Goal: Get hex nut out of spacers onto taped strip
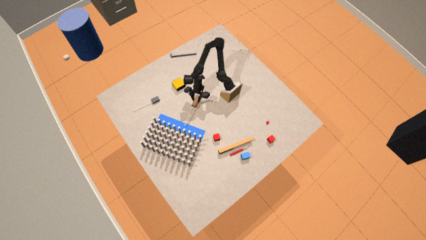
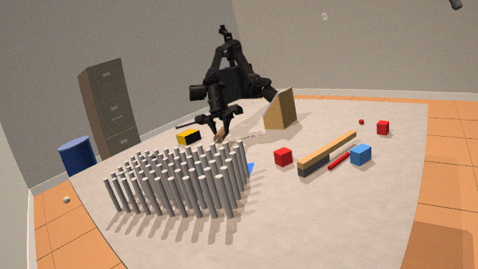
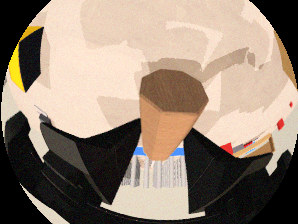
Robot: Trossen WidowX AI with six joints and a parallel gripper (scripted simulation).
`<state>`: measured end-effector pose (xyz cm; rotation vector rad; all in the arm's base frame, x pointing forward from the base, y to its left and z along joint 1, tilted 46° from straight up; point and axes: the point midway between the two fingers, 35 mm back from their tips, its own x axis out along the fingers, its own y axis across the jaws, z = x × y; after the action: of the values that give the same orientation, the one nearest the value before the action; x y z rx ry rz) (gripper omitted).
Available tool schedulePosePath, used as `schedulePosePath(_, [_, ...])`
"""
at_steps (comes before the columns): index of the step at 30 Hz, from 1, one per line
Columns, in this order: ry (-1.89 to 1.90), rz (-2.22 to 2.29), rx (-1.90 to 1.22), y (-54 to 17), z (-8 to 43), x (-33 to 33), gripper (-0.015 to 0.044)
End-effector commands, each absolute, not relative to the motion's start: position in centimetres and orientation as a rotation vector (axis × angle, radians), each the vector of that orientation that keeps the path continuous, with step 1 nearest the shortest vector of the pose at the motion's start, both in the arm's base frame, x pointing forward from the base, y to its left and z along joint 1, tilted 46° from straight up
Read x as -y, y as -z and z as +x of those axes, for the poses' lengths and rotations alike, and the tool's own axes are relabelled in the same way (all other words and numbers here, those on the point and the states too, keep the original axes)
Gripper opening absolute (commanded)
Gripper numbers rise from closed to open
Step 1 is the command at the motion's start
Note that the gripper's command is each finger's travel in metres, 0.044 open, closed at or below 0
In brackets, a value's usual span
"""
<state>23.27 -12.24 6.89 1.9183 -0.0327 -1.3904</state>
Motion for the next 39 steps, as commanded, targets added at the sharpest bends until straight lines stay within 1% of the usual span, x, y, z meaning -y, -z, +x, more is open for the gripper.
schedulePosePath(1, [1.386,1.922,0.019,-7.1,22.9,12.0,0.0000])
schedulePosePath(17, [1.405,1.933,0.008,-11.2,24.2,7.4,0.0000])
schedulePosePath(32, [1.390,1.930,0.018,-15.6,23.7,3.0,0.0000])
schedulePosePath(33, [1.404,1.925,0.012,-14.7,23.8,3.8,0.0000])
schedulePosePath(39, [1.459,1.948,0.011,-14.7,23.3,5.2,0.0000])
